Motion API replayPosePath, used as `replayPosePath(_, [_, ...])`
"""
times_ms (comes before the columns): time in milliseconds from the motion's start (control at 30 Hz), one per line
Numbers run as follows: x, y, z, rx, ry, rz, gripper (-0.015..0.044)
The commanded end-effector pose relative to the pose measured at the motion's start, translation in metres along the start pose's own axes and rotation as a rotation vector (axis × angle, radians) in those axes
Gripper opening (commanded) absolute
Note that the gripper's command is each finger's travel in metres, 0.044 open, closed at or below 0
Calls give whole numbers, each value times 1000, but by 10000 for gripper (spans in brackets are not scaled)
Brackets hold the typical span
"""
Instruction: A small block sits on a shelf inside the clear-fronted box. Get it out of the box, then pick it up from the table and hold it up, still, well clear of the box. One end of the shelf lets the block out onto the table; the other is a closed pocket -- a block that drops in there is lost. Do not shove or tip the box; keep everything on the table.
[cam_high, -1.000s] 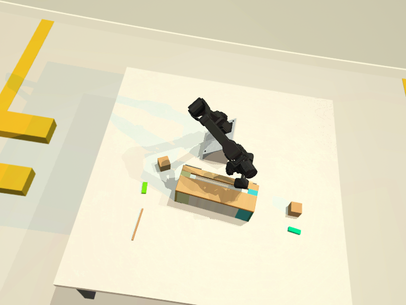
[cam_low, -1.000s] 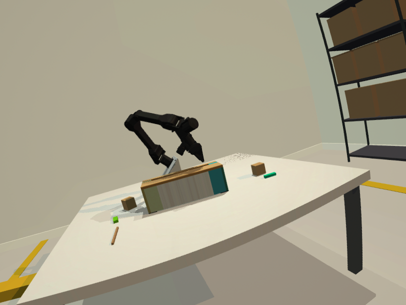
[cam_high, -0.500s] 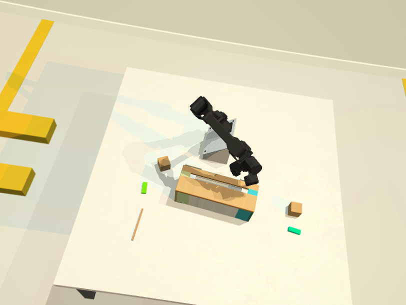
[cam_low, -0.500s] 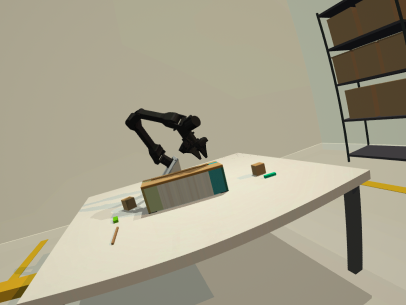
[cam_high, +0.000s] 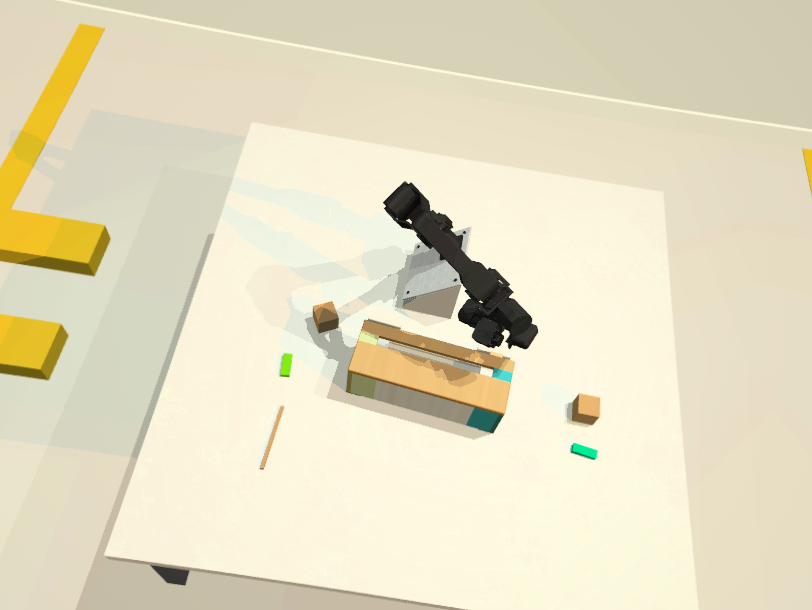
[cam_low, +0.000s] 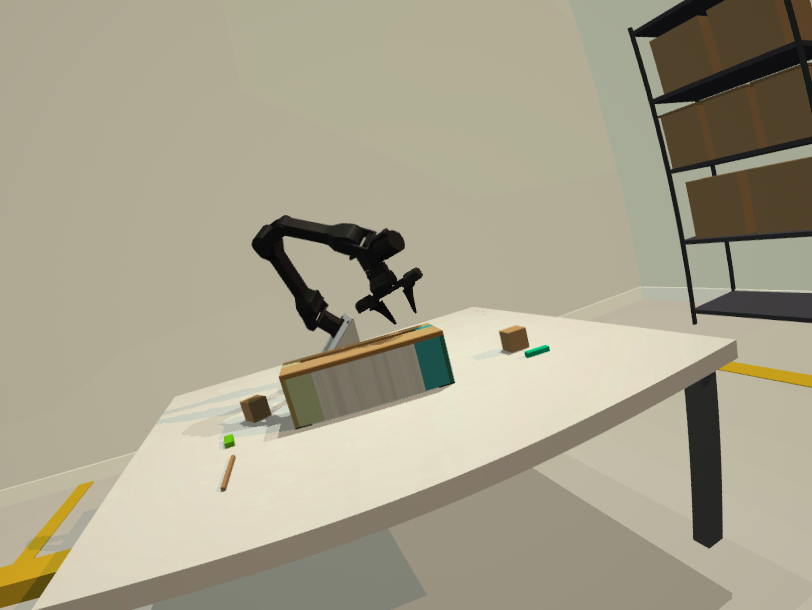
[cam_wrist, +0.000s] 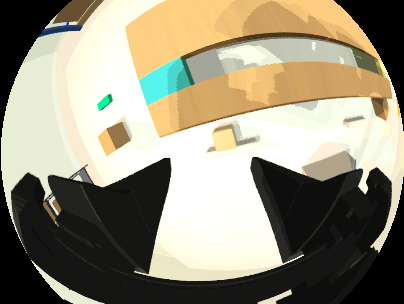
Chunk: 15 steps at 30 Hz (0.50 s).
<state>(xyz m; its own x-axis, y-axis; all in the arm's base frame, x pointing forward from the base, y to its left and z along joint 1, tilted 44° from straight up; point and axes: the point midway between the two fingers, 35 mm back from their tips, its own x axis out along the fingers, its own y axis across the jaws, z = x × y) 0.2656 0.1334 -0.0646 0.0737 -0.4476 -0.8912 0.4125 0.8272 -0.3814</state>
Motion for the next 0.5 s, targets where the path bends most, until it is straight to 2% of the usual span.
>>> replayPosePath(0, [1, 5, -11, -943, -75, -109, 285])
replayPosePath(467, [0, 9, -18, -1732, -72, -253, 285])
